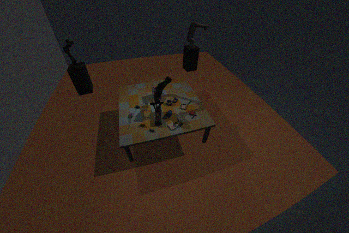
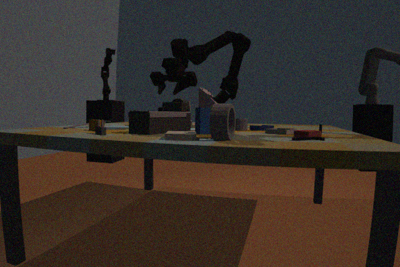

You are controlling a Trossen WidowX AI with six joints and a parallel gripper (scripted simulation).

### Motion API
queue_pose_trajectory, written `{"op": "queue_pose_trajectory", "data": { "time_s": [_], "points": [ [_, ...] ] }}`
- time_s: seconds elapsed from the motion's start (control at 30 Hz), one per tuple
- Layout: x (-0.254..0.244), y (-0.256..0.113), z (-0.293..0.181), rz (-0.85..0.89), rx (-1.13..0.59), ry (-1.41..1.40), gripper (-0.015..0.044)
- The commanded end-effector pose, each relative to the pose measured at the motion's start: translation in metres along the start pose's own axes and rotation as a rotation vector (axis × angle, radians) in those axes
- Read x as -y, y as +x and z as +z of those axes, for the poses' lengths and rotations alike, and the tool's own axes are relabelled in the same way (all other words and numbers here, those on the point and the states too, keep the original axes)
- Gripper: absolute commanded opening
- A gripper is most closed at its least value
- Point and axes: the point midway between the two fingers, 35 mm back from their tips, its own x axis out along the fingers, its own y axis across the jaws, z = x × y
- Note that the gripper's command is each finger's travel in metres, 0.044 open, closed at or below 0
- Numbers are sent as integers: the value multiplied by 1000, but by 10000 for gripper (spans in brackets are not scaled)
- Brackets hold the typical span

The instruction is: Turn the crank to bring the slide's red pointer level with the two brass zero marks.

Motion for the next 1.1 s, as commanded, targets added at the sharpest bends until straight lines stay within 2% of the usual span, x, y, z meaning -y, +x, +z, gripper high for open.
{"op": "queue_pose_trajectory", "data": {
  "time_s": [0.0, 0.27, 0.83, 1.07],
  "points": [
    [0, 0, 0, 0, 0, 0, 204],
    [0, 0, 0, 0, 0, 0, 0],
    [0, 0, 0, 1, 0, 0, 0],
    [0, 0, 0, 1, 0, 0, 184]
  ]
}}
